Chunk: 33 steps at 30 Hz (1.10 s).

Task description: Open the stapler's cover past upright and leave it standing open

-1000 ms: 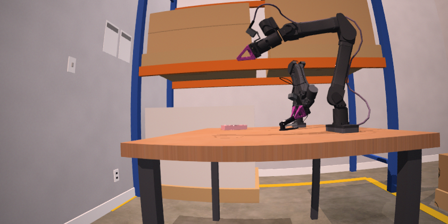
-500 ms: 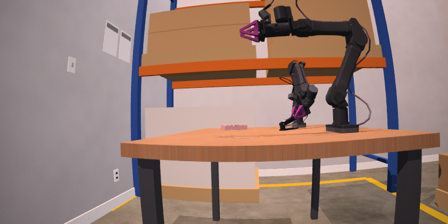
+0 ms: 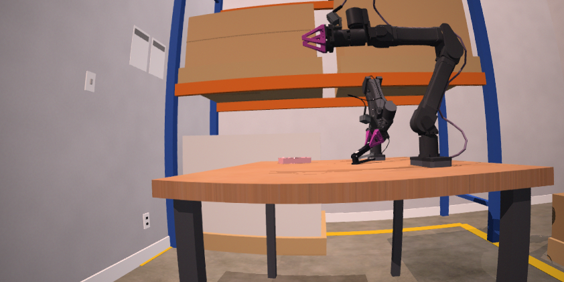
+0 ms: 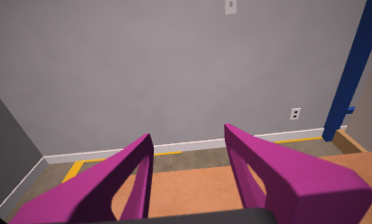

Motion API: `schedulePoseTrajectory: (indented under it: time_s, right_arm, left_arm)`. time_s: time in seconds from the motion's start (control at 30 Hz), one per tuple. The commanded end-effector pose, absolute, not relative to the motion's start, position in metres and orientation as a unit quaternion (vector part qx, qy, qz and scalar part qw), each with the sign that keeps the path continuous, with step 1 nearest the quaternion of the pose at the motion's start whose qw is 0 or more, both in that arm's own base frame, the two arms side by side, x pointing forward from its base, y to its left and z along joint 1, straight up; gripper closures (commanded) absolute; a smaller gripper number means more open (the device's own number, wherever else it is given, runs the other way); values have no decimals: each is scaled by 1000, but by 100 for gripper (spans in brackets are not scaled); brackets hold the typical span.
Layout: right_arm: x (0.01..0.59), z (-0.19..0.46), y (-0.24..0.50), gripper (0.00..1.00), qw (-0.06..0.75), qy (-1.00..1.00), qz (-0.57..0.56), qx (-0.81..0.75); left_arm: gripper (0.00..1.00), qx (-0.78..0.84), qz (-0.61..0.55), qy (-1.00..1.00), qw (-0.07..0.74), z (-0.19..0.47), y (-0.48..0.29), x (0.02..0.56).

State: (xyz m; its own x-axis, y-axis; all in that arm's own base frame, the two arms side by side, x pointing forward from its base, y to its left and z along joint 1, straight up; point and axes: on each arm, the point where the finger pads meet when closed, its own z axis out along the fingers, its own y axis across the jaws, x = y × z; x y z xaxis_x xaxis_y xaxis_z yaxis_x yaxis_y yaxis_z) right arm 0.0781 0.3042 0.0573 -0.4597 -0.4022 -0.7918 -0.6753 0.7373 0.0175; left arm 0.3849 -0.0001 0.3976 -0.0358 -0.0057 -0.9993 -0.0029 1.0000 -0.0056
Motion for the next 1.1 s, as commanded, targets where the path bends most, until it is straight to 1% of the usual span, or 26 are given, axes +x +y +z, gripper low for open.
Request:
schedulePoseTrajectory:
  time_s: [0.0,1.07]
  right_arm:
    - [79,70,308,83,381,851,158,-325]
    - [97,94,322,83,216,906,88,-353]
  left_arm:
    - [45,-2,2,702,712,411,3,378]
    - [45,-2,2,702,712,411,3,378]
